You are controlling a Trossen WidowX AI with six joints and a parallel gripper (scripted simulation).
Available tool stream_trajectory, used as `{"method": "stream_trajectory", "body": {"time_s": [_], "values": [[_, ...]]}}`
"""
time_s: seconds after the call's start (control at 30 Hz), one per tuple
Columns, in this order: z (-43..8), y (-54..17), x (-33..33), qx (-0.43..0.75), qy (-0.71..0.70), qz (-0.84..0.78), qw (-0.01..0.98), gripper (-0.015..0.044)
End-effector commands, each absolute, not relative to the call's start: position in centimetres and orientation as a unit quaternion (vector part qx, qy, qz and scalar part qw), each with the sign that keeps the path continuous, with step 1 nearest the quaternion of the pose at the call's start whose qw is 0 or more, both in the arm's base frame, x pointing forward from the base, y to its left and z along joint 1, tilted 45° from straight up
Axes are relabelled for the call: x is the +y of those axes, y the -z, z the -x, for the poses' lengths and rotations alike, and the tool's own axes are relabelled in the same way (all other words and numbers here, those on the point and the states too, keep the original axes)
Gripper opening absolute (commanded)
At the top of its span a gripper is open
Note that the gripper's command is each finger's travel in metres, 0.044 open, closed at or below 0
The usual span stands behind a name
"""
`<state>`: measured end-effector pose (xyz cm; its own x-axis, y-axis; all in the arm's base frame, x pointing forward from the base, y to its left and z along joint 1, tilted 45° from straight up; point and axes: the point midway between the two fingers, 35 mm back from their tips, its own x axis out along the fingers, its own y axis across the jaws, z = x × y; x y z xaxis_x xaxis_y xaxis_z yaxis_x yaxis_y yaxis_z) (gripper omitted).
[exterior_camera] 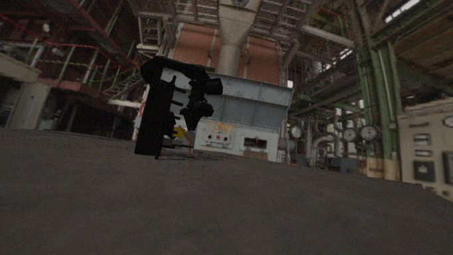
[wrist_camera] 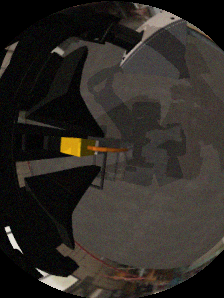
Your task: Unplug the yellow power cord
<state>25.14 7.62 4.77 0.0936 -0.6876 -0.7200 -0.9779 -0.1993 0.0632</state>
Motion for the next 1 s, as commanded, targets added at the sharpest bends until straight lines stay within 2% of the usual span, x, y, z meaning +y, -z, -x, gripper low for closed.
{"method": "stream_trajectory", "body": {"time_s": [0.0,0.97], "values": [[-25.2,-4.8,7.5,0.591,-0.323,0.706,0.217,0.016],[-25.9,-7.6,4.7,0.592,-0.323,0.706,0.216,0.016]]}}
